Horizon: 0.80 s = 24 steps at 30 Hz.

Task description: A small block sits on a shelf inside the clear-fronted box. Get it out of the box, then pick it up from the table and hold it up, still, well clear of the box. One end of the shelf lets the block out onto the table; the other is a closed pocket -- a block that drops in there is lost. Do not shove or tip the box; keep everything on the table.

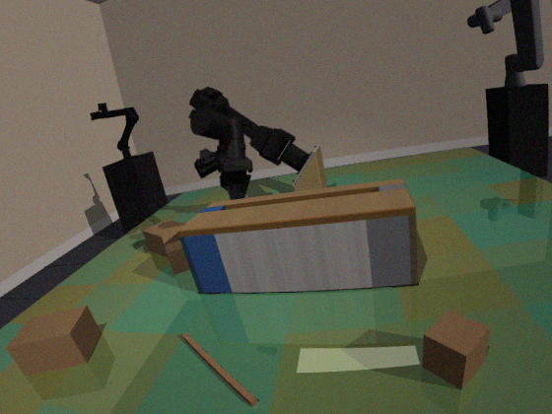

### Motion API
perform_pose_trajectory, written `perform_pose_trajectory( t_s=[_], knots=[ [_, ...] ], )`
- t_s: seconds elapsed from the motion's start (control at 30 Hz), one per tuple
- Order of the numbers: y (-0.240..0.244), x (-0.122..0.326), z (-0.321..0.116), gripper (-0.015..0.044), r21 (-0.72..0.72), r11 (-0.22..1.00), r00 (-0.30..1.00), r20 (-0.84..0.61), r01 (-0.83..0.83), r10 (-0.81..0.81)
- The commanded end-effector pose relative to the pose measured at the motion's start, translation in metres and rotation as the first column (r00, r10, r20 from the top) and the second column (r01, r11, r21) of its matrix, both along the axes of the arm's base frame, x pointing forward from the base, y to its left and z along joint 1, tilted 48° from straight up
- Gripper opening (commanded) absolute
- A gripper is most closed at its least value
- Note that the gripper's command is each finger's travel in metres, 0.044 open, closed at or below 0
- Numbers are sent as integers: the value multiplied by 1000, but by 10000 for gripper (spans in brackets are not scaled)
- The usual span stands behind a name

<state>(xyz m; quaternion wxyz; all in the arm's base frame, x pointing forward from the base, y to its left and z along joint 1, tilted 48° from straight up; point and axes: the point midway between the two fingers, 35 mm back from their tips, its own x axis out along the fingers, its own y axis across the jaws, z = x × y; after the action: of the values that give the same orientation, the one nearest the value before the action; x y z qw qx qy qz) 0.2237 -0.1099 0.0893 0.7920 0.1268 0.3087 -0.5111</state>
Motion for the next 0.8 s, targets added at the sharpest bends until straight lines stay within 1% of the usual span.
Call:
perform_pose_trajectory(
  t_s=[0.0,0.17,0.33,0.5,0.67,0.7,0.77],
  knots=[
    [-6,-6,-13,285,403,824,651,508,398,-564],
    [-7,-6,-15,285,553,714,429,571,430,-700],
    [-8,-7,-17,285,696,591,179,573,409,-800],
    [-9,-7,-19,285,819,463,-76,515,339,-854],
    [-10,-8,-21,285,912,343,-315,401,225,-860],
    [-10,-8,-21,285,921,329,-342,384,209,-858],
    [-10,-8,-21,285,924,325,-351,378,204,-857]
  ],
)
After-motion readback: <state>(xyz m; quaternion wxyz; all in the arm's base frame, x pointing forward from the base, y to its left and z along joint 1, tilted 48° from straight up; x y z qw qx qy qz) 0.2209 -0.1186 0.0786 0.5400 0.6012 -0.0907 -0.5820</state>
